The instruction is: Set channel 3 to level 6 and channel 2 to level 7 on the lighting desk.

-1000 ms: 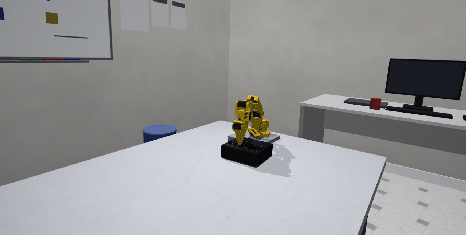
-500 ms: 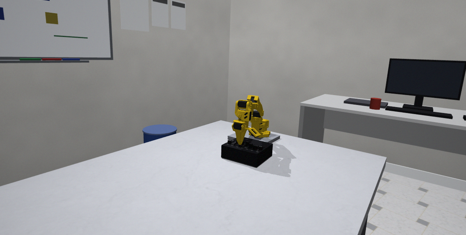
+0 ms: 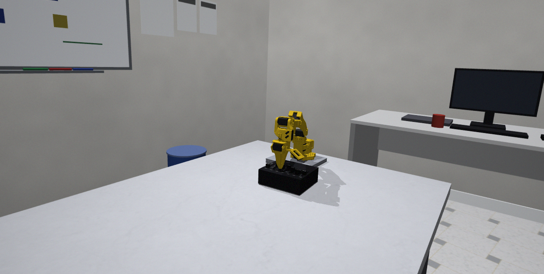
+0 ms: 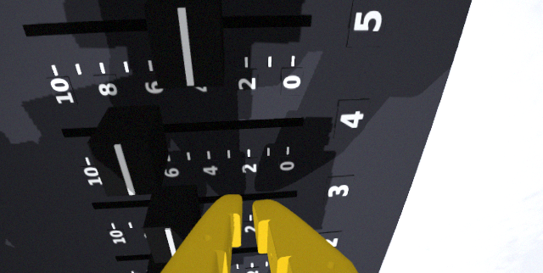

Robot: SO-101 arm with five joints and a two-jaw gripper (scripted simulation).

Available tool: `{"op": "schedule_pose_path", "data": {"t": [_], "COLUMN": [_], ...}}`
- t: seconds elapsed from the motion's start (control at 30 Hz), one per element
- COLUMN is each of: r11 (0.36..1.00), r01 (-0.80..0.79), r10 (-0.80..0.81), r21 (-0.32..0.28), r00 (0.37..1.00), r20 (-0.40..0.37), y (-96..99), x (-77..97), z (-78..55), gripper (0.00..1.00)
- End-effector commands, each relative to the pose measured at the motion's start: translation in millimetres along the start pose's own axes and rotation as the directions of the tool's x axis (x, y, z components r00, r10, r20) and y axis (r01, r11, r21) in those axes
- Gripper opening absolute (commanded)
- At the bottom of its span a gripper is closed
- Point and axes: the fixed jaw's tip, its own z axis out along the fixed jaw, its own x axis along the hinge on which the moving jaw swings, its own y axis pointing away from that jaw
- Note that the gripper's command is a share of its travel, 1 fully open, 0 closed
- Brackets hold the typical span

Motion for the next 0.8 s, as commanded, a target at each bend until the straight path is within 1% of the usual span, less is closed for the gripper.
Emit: {"op": "schedule_pose_path", "data": {"t": [0.0, 0.33, 0.4, 0.63, 0.77], "r11": [0.996, 0.999, 0.999, 1.0, 1.0], "r01": [0.013, 0.012, 0.012, 0.011, 0.011], "r10": [-0.014, -0.012, -0.012, -0.011, -0.011], "r21": [-0.085, -0.038, -0.038, 0.0, 0.011], "r00": [1.0, 1.0, 1.0, 1.0, 1.0], "r20": [-0.015, -0.005, -0.005, 0.003, 0.005], "y": [13.0, 2.5, 2.5, -5.6, -7.7], "x": [-3.0, -2.7, -2.7, -2.3, -2.1], "z": [11.9, 13.1, 13.1, 14.0, 14.2], "gripper": [0.0, 0.0, 0.0, 0.0, 0.0]}}
